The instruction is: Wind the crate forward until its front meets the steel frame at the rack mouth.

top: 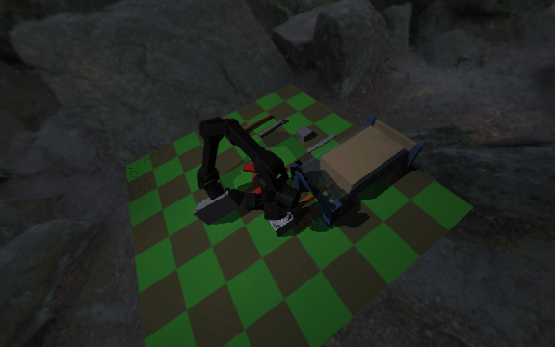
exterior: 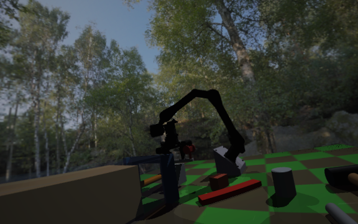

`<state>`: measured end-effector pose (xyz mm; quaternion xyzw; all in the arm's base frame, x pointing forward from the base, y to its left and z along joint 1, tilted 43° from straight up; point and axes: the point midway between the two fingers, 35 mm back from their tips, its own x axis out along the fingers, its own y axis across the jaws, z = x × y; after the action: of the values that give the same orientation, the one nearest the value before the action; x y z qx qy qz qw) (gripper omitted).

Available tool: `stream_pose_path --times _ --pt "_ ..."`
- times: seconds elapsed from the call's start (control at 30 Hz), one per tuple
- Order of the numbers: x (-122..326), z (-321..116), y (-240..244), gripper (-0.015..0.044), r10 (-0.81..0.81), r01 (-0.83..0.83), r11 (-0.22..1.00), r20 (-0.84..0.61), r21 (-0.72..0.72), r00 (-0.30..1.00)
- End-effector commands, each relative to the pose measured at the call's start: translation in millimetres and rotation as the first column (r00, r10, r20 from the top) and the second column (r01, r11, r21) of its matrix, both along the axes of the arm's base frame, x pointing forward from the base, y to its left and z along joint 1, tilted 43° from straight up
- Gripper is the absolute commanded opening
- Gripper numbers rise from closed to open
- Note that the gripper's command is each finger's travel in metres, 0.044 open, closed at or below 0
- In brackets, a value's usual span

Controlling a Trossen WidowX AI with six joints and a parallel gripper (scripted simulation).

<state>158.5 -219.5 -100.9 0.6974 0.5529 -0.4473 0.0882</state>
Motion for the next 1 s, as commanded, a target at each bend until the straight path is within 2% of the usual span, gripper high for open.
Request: stream_pose_path --times 0.0,0.63,0.97 --pt "24.5 -3.7 -5.5 0.0000 -0.626 0.649 0.754 -0.406 -0.098 0.666" --pt "26.8 -5.1 -7.3 0.0000 -0.631 0.654 0.749 -0.416 -0.106 0.655" --pt "27.3 -6.3 -6.9 0.0000 -0.599 0.638 0.763 -0.484 -0.104 0.638"
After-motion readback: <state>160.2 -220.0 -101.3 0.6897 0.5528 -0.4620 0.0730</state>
